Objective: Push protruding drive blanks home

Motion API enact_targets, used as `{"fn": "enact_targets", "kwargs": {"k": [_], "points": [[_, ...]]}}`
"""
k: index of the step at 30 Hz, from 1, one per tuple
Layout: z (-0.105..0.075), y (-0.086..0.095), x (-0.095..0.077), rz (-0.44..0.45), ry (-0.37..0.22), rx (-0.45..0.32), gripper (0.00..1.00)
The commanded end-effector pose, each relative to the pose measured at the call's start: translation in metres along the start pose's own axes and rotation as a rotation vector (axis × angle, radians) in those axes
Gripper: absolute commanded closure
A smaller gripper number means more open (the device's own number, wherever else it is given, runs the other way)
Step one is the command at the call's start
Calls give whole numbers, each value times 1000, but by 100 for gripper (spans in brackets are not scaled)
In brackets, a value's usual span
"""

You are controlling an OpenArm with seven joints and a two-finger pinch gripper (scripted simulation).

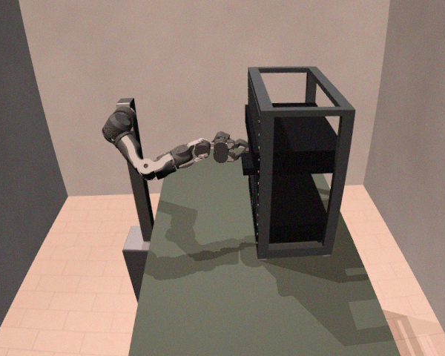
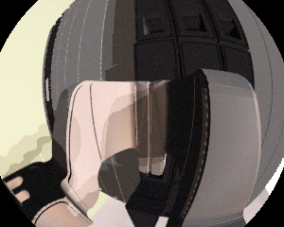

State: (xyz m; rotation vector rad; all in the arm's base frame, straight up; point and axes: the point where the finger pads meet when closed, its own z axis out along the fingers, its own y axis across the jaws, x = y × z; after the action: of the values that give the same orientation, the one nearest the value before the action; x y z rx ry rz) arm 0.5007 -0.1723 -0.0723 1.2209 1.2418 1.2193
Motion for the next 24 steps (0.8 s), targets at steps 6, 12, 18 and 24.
{"fn": "enact_targets", "kwargs": {"k": [6, 12, 18, 24], "points": [[1, 8, 9, -1, 32, -21, 100], [1, 8, 9, -1, 32, -21, 100], [3, 7, 9, -1, 30, -17, 100], [4, 8, 11, -1, 31, -19, 100]]}}
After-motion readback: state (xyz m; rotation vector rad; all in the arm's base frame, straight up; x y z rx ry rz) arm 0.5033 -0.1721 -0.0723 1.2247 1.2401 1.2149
